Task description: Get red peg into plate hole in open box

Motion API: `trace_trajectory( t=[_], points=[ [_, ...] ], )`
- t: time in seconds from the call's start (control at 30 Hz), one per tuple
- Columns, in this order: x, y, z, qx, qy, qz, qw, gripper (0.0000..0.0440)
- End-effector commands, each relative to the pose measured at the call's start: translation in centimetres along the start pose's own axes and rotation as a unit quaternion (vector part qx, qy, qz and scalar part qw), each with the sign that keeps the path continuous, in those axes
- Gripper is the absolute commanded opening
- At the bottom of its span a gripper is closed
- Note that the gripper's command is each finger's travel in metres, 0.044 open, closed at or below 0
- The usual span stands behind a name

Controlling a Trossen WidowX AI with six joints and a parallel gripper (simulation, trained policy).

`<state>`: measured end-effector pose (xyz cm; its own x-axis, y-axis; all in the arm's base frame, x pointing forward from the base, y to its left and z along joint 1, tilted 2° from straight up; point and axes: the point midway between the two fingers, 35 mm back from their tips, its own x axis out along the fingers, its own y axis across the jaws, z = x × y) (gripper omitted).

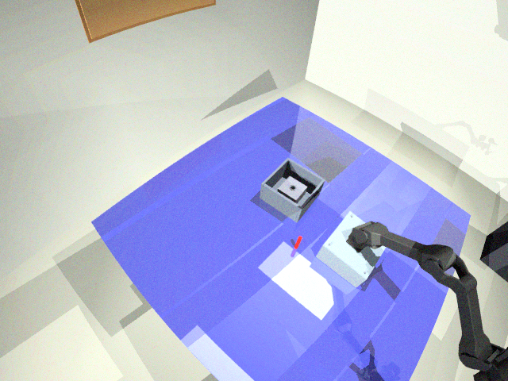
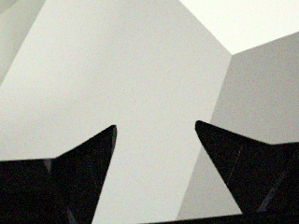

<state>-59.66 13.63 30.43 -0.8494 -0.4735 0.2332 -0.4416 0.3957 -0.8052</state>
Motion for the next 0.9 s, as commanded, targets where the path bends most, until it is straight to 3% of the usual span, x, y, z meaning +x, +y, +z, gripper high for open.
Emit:
trace_trajectory(
  t=[0.0, 0.07, 0.43, 0.87],
  points=[
    [-0.5, 0.1, -0.5, 0.014, 0.008, 0.004, 1.0, 0.0418],
    [-1.5, 0.7, -1.4, 0.044, 0.022, 0.015, 0.999, 0.044],
    [-7.7, 3.1, -6.3, 0.202, 0.109, 0.071, 0.971, 0.044],
    [-15.9, 5.1, -11.1, 0.374, 0.231, 0.102, 0.893, 0.044]
  ],
)
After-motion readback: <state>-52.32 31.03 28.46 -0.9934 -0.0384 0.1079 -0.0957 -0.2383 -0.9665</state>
